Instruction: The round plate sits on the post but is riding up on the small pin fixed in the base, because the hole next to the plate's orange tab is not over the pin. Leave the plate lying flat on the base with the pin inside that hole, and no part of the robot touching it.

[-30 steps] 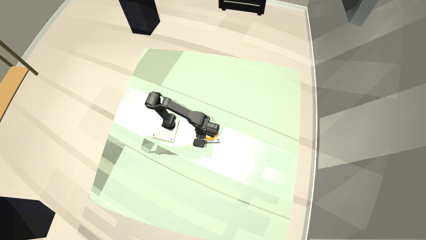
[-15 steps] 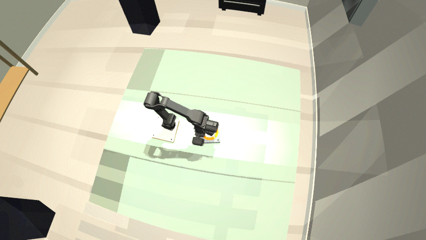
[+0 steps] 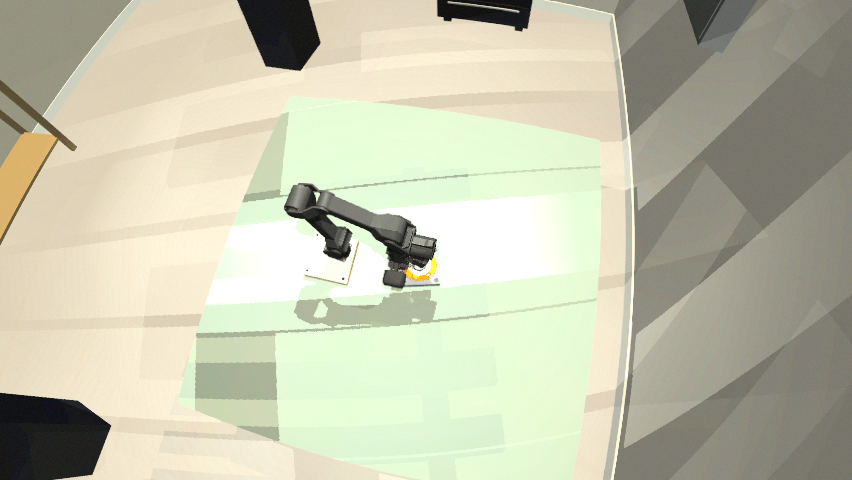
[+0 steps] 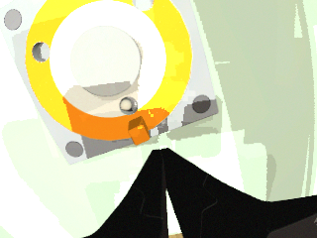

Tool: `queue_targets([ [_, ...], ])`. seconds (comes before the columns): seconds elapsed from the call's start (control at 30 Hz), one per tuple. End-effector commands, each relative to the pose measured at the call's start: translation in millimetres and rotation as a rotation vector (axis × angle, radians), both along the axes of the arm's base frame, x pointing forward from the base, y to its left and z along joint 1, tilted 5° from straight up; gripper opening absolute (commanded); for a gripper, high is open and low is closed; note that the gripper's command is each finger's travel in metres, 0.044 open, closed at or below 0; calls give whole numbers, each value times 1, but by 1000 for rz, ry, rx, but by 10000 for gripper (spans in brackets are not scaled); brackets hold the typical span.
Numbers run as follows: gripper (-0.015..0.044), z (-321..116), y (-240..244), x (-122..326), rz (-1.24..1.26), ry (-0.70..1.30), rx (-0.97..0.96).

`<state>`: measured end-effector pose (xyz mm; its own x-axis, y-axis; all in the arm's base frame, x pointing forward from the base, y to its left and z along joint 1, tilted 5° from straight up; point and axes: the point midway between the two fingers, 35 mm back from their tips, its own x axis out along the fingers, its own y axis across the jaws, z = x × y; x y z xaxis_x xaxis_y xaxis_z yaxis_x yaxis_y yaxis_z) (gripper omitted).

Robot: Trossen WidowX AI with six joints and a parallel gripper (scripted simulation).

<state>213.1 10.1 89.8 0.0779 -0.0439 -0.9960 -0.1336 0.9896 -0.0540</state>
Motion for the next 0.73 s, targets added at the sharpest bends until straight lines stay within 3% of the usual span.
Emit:
queue_targets([
  [0.0,0,17,1,-2,-6,-6,1],
  [0.7,0,12,1,0,0,-7,1],
])
